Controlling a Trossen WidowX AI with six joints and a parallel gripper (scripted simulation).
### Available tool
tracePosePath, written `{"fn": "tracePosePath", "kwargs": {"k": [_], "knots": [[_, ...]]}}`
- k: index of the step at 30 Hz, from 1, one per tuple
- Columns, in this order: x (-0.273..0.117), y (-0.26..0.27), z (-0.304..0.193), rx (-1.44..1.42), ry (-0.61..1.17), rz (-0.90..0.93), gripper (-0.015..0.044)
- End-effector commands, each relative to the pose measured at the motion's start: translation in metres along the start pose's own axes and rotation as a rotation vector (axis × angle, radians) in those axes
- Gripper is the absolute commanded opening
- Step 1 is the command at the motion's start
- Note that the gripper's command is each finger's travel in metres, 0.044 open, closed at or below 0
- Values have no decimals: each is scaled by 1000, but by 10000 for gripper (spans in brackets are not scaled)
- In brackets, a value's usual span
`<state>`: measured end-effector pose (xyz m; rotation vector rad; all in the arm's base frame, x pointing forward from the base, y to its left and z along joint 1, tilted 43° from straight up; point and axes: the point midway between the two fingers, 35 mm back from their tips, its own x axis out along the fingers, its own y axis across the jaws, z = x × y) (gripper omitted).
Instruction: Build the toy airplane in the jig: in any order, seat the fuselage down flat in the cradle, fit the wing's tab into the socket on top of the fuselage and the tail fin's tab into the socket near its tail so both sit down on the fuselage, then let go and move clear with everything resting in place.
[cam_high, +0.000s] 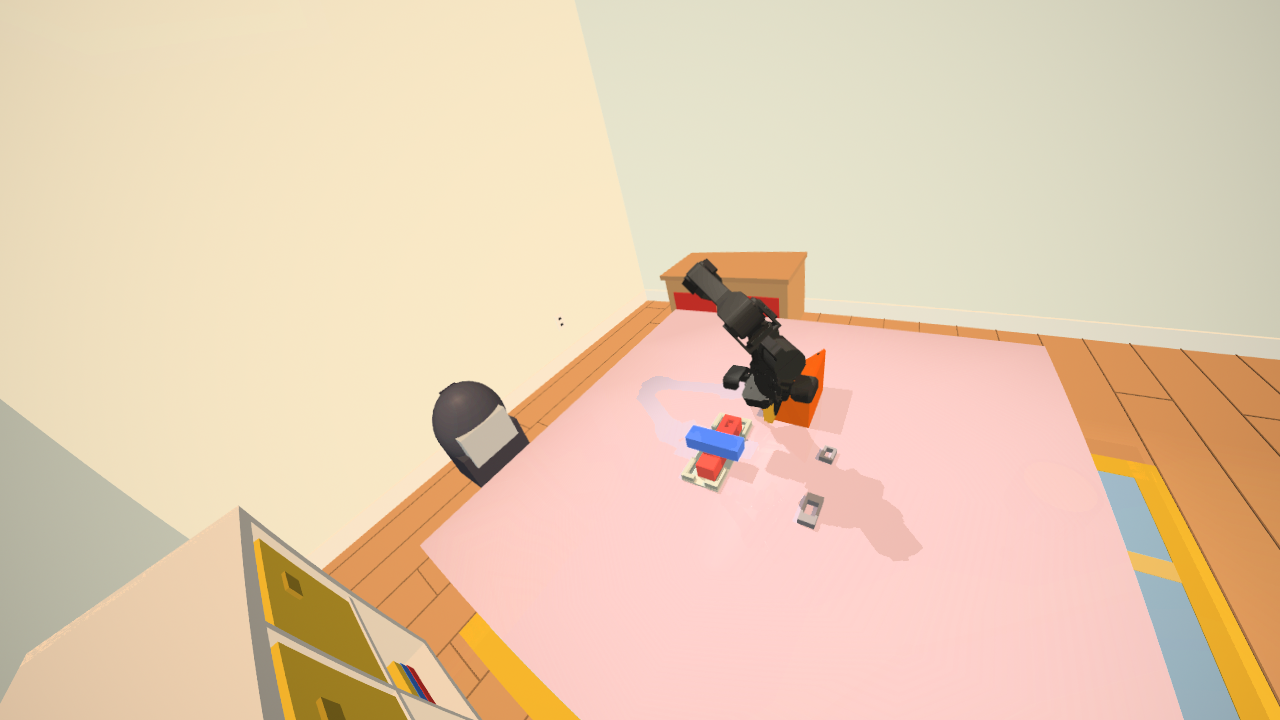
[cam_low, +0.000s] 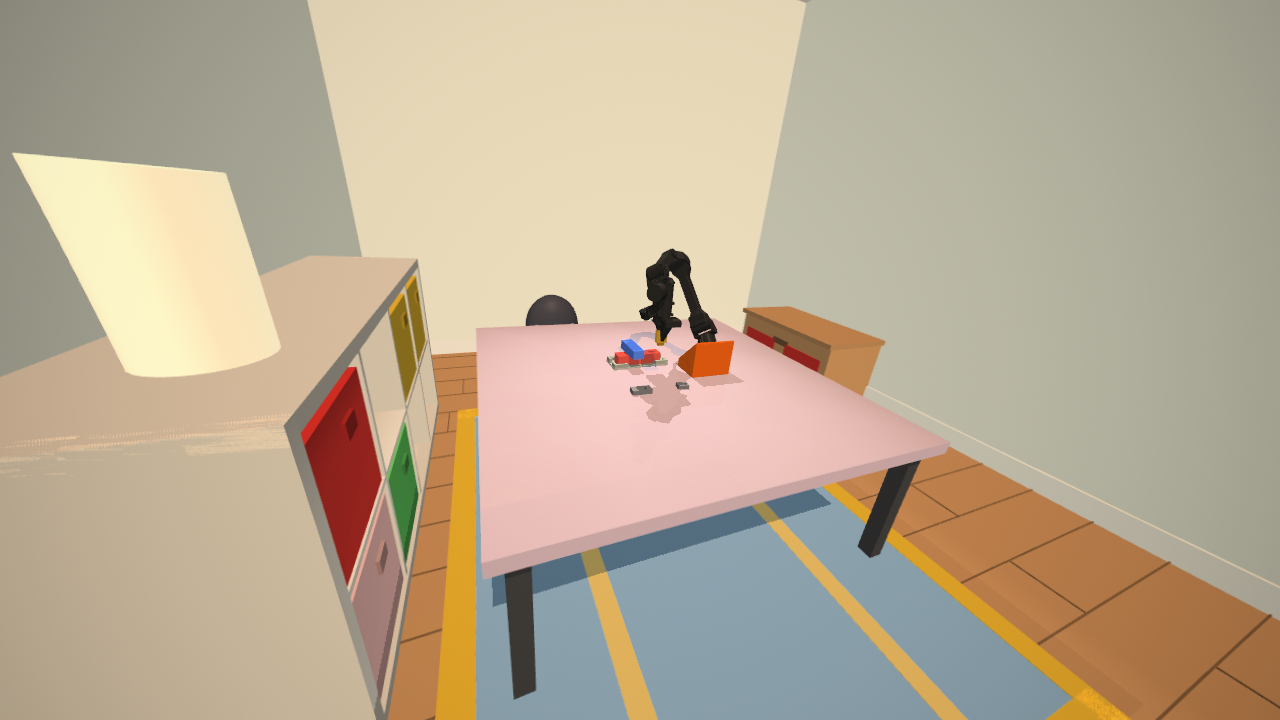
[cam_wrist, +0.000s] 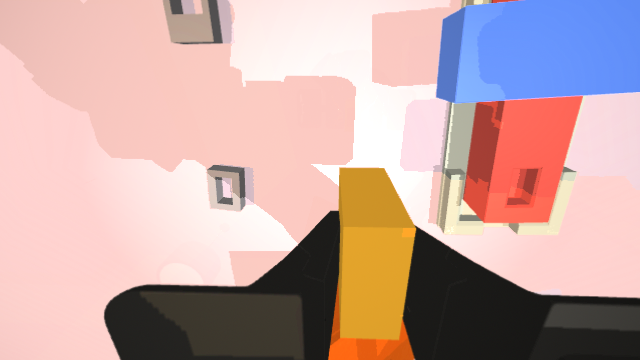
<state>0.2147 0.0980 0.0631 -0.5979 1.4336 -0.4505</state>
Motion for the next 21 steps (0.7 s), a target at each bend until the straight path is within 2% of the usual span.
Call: {"fn": "tracePosePath", "kwargs": {"k": [1, 21], "knots": [[3, -12, -1, -13, 0, -7, 0], [18, -75, -6, -46, -1, -29, 0]]}}
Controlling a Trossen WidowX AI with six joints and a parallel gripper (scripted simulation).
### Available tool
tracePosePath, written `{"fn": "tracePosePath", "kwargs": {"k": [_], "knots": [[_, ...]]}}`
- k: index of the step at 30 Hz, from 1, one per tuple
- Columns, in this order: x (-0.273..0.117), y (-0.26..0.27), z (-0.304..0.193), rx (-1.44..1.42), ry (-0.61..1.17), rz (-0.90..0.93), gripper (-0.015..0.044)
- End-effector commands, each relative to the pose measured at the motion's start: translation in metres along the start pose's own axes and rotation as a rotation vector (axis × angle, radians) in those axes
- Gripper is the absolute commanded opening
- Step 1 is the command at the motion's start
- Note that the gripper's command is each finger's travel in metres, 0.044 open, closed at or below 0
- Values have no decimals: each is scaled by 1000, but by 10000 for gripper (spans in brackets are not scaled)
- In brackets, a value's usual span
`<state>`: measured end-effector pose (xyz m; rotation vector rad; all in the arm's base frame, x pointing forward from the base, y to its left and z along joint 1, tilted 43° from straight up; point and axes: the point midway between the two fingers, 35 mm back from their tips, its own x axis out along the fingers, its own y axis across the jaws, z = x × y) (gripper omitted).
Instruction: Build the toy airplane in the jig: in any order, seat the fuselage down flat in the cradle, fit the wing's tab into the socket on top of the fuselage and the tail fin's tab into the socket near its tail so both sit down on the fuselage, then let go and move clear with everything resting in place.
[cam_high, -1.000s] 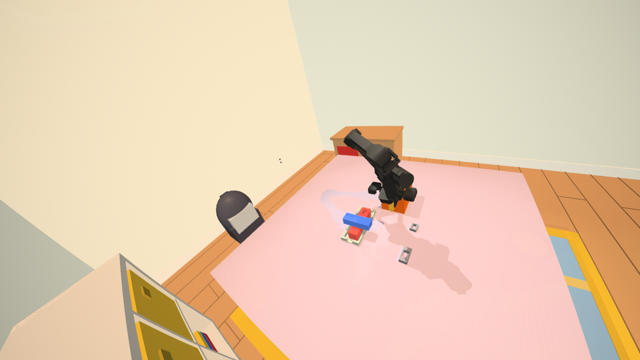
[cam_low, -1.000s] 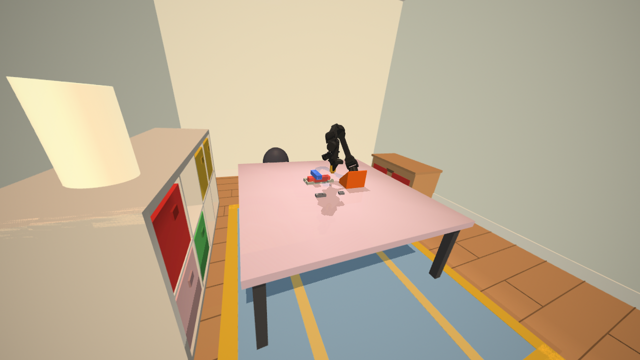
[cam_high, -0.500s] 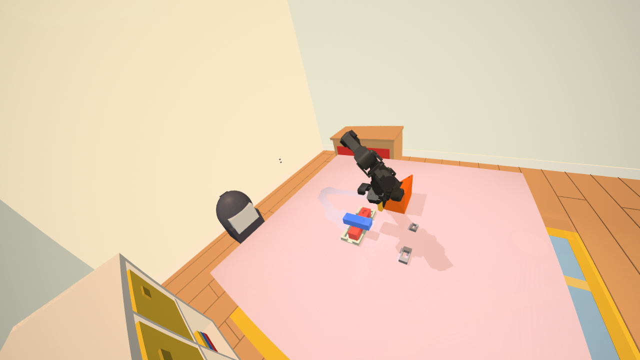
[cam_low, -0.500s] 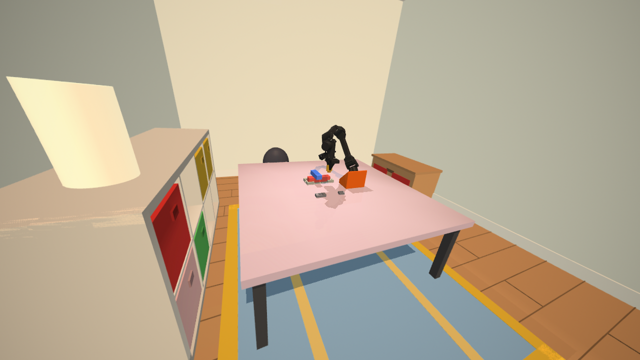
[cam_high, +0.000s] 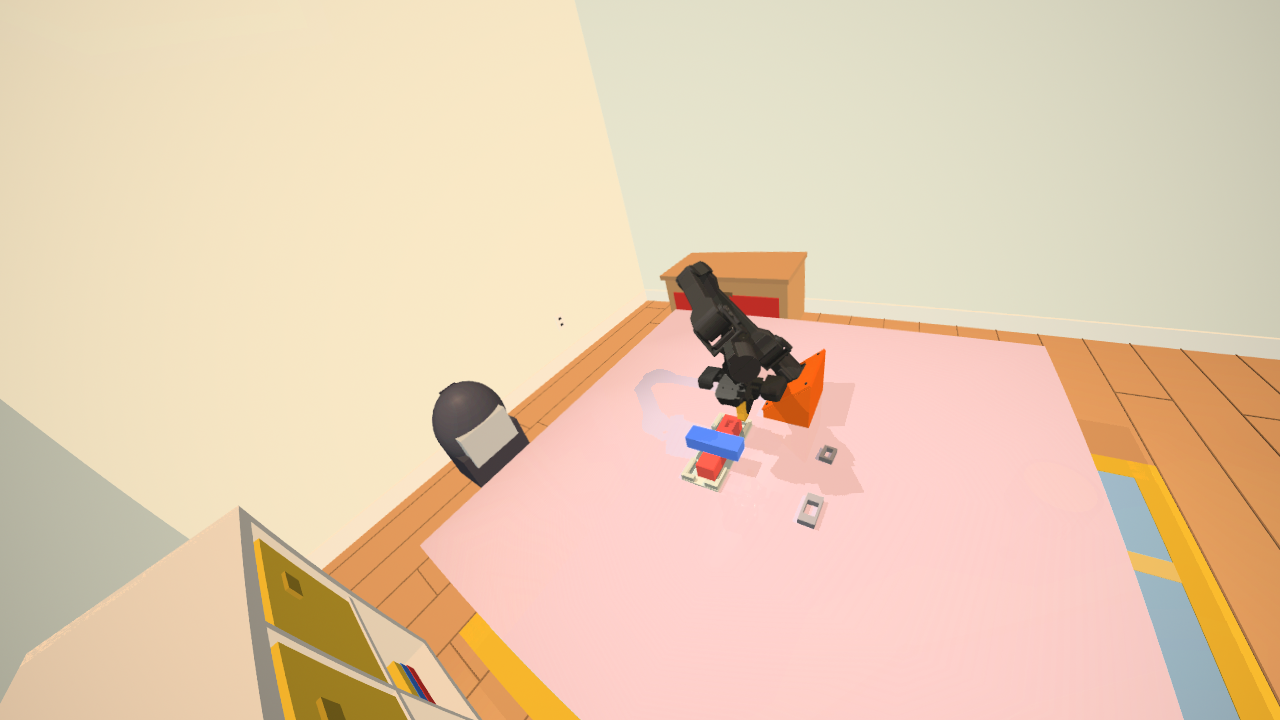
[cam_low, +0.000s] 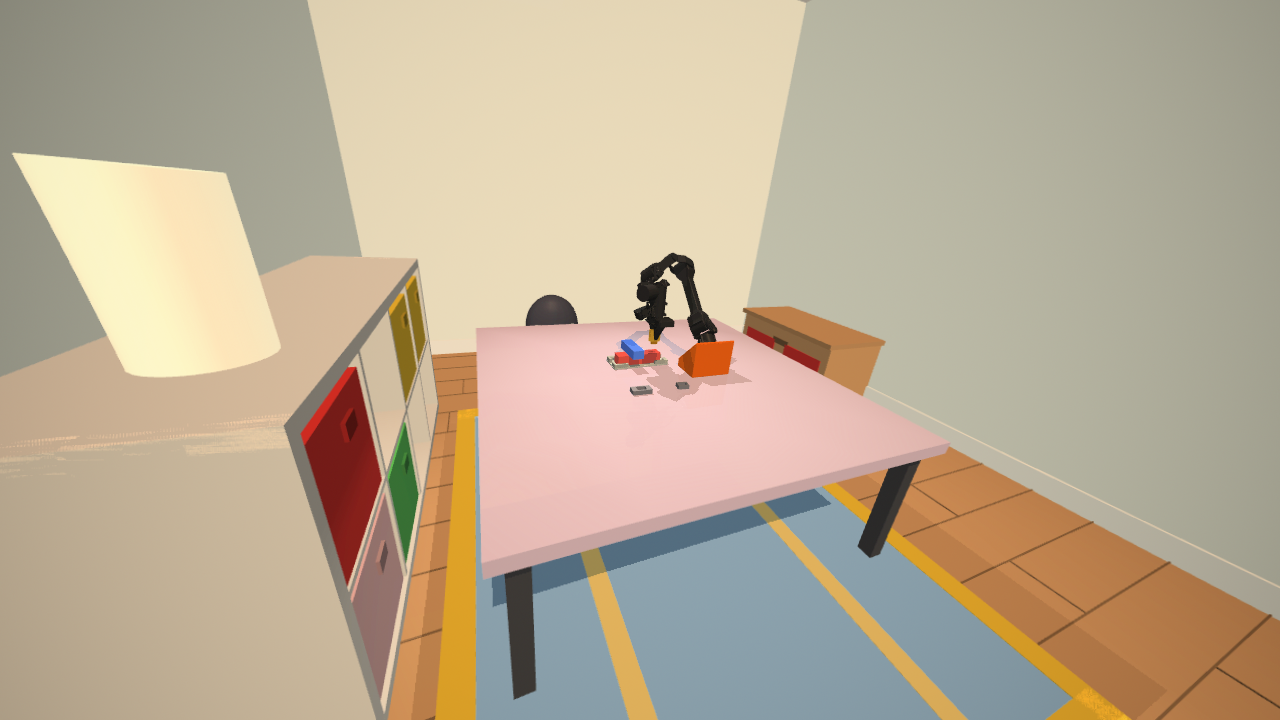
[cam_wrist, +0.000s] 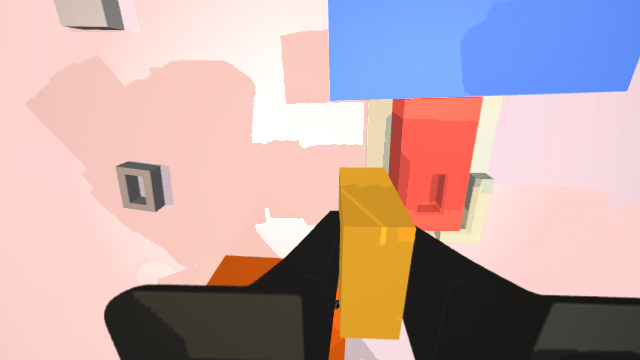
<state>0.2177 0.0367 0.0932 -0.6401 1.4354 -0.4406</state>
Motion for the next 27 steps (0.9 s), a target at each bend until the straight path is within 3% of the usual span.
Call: {"fn": "tracePosePath", "kwargs": {"k": [1, 17, 20, 27], "knots": [[4, -11, -4, -13, 3, -11, 0], [16, -52, -21, -35, 12, -42, 0], [16, -52, -21, -35, 12, -42, 66], [16, -52, -21, -35, 12, -42, 66]]}}
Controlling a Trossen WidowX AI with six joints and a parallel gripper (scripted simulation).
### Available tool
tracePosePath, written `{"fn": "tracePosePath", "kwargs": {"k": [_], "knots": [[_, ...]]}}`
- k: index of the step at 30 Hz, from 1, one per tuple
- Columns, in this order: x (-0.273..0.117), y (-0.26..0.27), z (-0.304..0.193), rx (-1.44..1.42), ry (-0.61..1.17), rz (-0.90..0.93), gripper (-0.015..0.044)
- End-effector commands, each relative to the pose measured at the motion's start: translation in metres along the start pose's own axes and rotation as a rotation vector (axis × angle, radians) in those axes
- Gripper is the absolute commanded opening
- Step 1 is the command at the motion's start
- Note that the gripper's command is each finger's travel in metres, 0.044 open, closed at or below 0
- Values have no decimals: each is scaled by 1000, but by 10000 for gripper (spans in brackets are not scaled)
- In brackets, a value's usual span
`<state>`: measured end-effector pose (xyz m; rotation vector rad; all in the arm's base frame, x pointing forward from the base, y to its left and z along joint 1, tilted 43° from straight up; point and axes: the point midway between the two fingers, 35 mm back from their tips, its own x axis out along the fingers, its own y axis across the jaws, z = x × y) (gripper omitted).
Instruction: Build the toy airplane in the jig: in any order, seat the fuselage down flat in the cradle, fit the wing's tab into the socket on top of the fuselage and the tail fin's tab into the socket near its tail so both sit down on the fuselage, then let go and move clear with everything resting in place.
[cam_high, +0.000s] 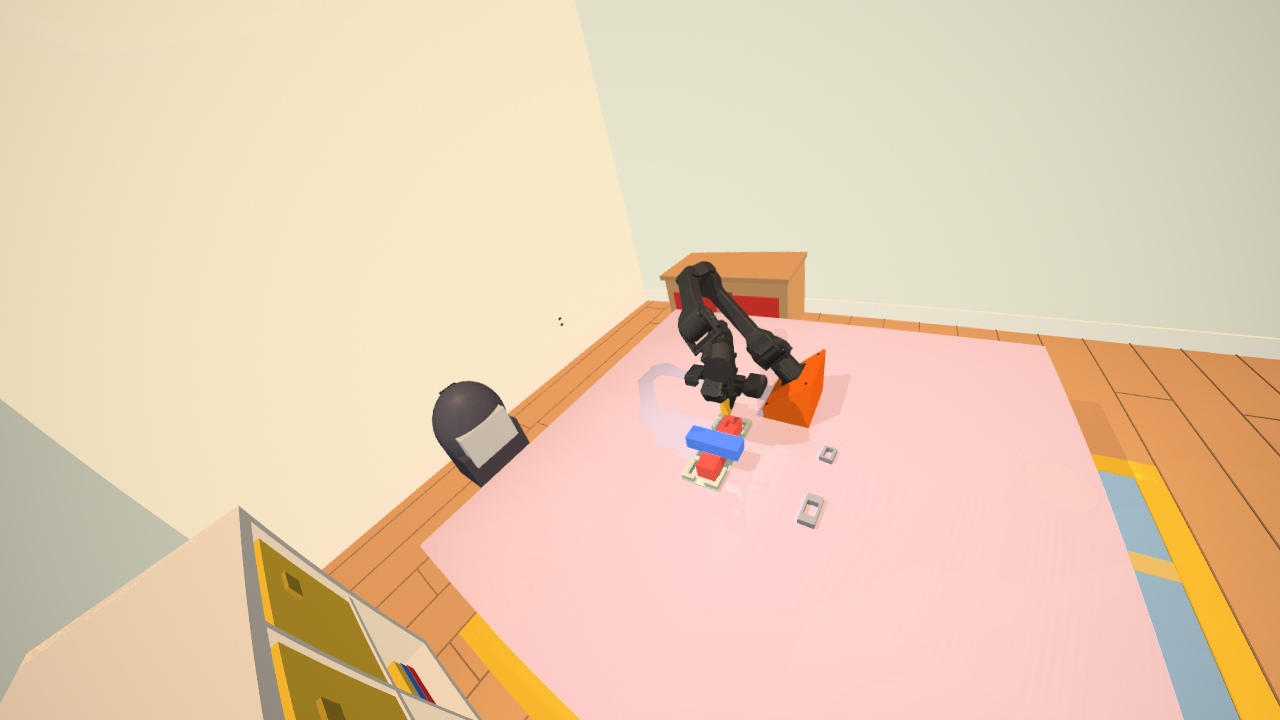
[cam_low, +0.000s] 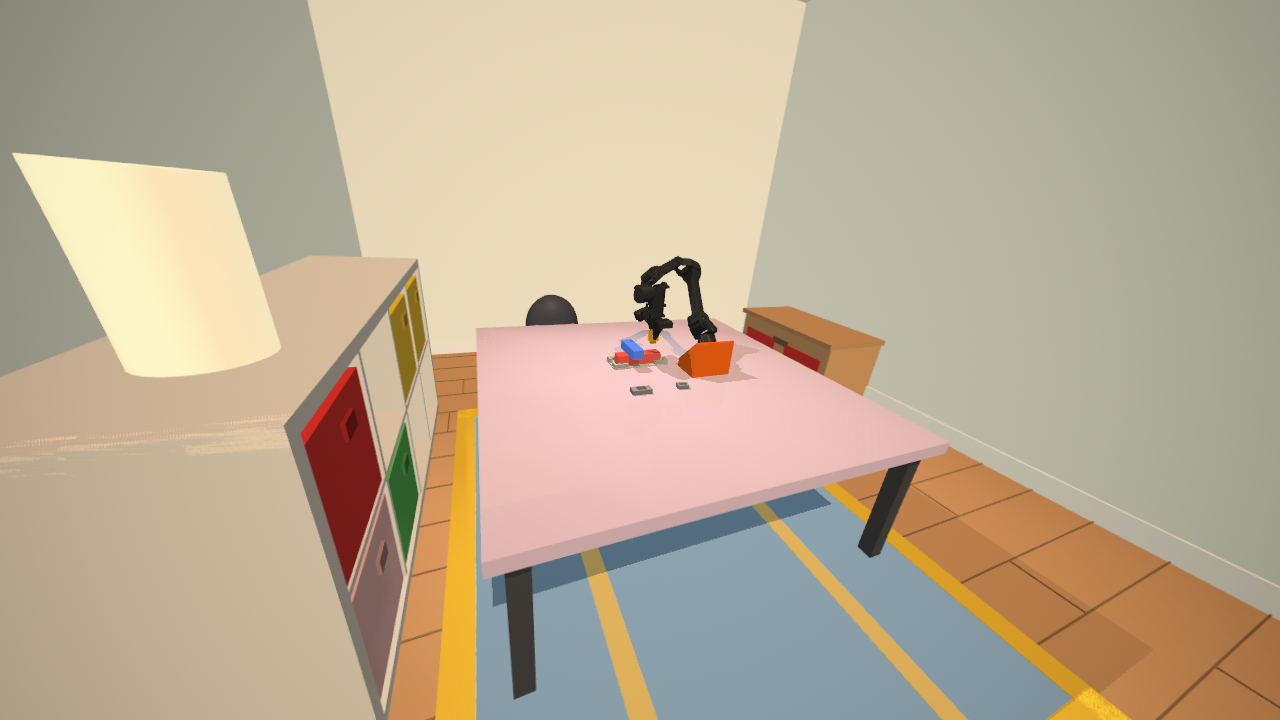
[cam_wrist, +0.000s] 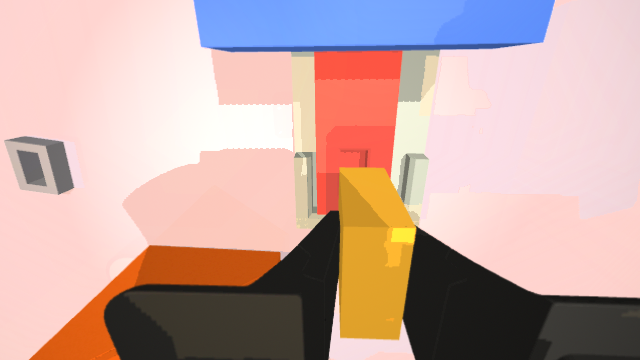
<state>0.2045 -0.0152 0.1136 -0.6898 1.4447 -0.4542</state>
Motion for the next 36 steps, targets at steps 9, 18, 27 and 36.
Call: {"fn": "tracePosePath", "kwargs": {"k": [9, 18, 27, 36], "knots": [[1, -1, -1, -6, 1, -4, 66], [14, -1, 0, -6, 0, -3, 66], [29, -1, 0, -6, 0, -3, 66], [40, -2, -1, -5, 0, -6, 66]]}}
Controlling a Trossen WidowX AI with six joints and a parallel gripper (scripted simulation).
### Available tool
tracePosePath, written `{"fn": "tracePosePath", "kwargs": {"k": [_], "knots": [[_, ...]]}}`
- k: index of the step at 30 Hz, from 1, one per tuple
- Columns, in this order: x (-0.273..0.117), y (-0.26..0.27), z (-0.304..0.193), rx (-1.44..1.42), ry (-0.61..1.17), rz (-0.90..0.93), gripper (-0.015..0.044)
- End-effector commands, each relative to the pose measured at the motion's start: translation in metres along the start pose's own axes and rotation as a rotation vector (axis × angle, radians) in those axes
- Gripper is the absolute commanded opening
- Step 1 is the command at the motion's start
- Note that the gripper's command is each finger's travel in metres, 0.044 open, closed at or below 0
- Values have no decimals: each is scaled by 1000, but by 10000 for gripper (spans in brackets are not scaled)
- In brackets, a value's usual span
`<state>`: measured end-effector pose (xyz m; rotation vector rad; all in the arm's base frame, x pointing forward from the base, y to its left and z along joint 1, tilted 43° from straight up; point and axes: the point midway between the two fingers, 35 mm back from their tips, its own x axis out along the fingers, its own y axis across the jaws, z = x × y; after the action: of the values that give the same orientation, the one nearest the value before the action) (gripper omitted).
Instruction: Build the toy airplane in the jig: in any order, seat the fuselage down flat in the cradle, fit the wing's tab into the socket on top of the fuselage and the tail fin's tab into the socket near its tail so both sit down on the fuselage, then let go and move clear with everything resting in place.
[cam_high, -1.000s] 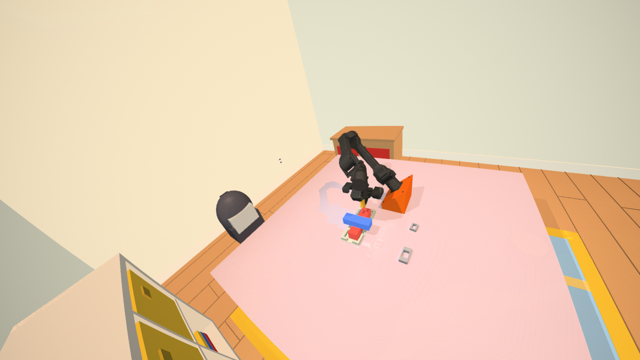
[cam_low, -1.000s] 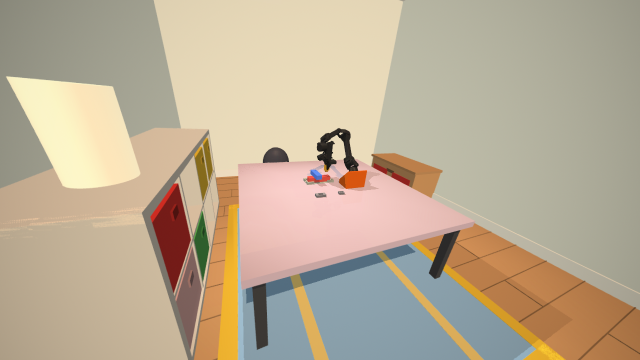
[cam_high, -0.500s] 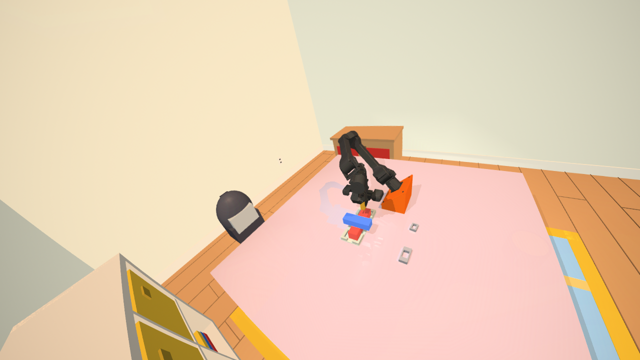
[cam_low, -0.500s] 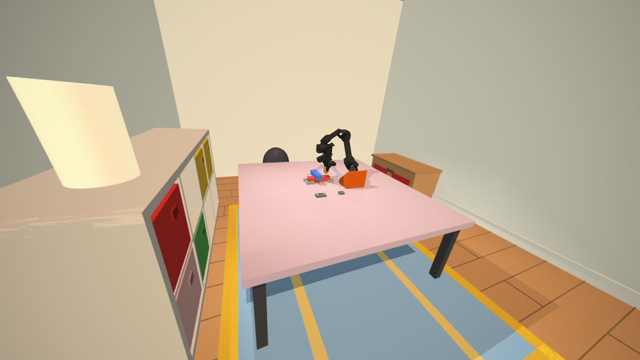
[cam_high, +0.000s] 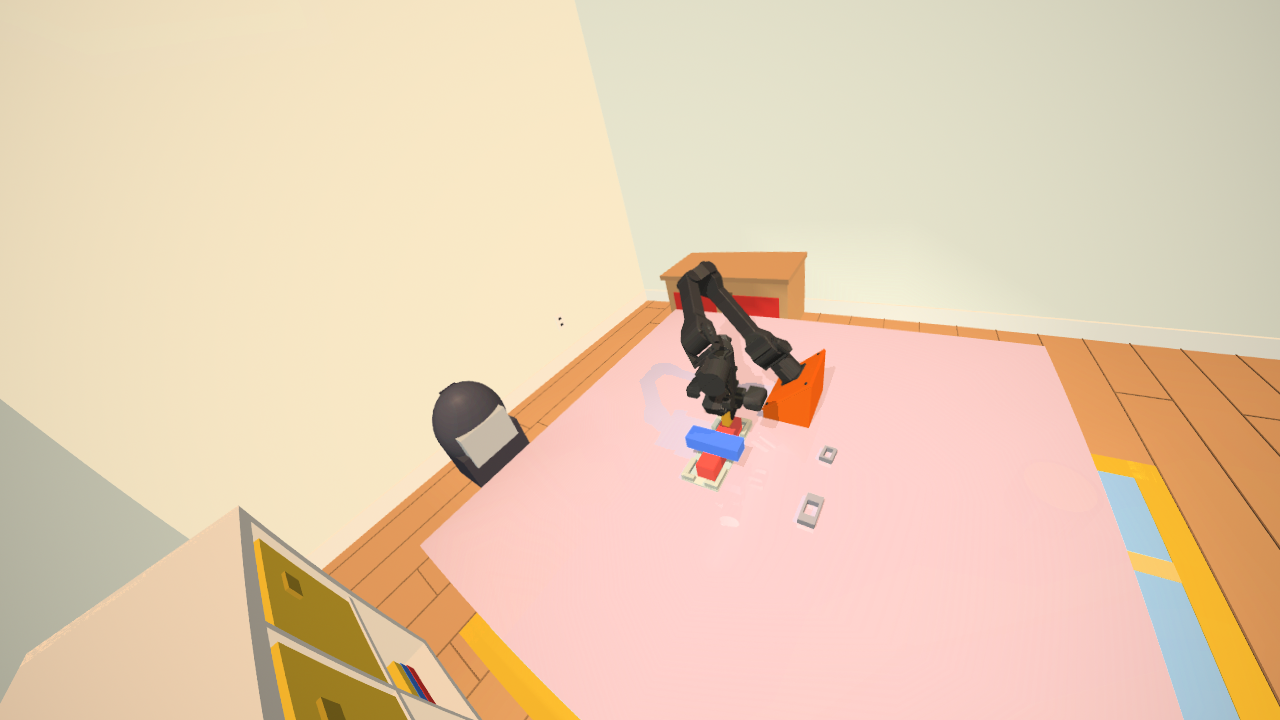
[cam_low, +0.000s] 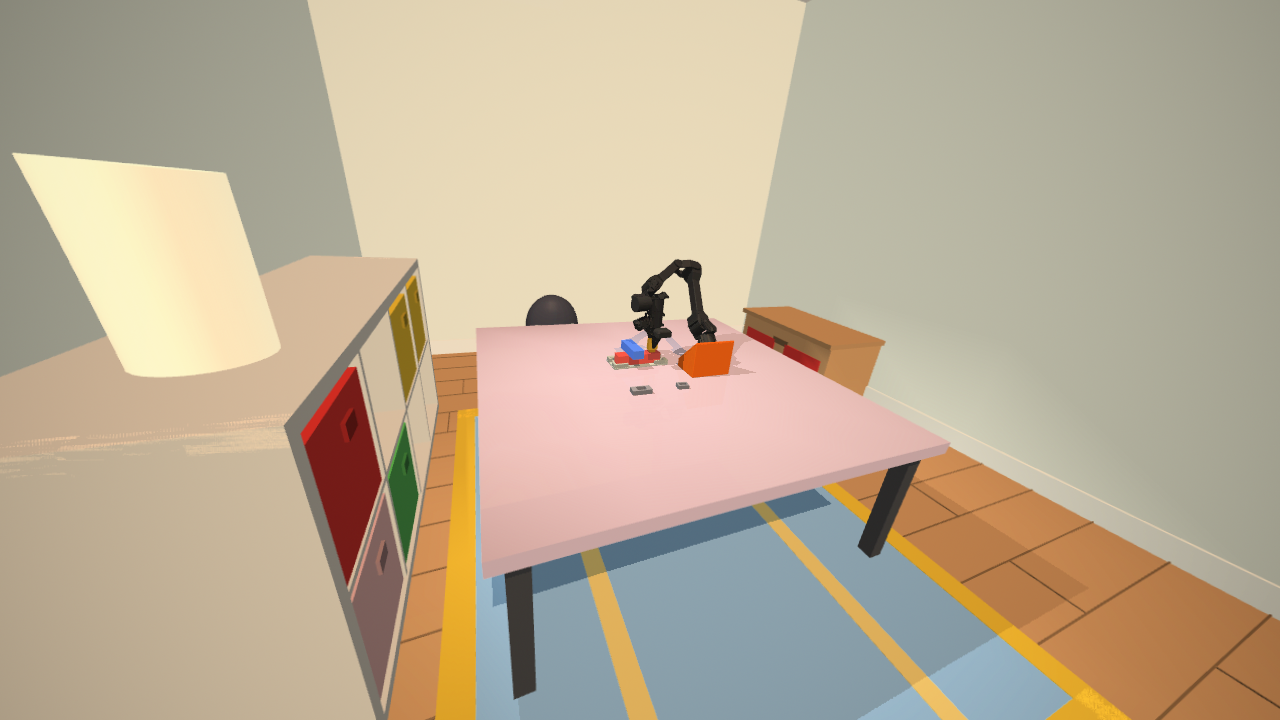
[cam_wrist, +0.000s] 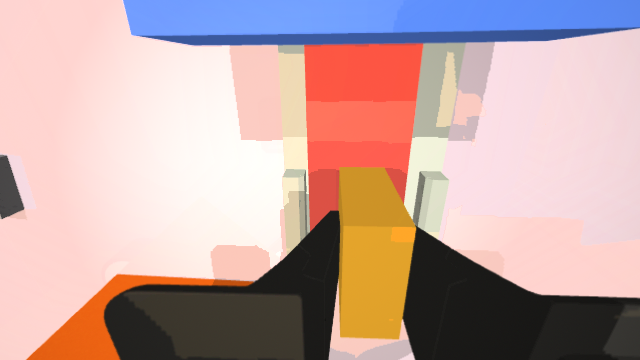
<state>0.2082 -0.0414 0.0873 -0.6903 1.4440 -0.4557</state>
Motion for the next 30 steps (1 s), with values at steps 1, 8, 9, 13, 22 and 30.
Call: {"fn": "tracePosePath", "kwargs": {"k": [1, 8, 9, 13, 22, 30], "knots": [[3, 0, -1, -6, 0, -4, 66], [1, 0, 0, 0, 1, 0, 25], [1, 0, 0, 0, 1, 0, 0], [1, 0, 0, 0, 1, 0, 26], [1, 0, 0, 0, 1, 0, 260], [-17, 1, 3, -2, 0, 5, 260]]}}
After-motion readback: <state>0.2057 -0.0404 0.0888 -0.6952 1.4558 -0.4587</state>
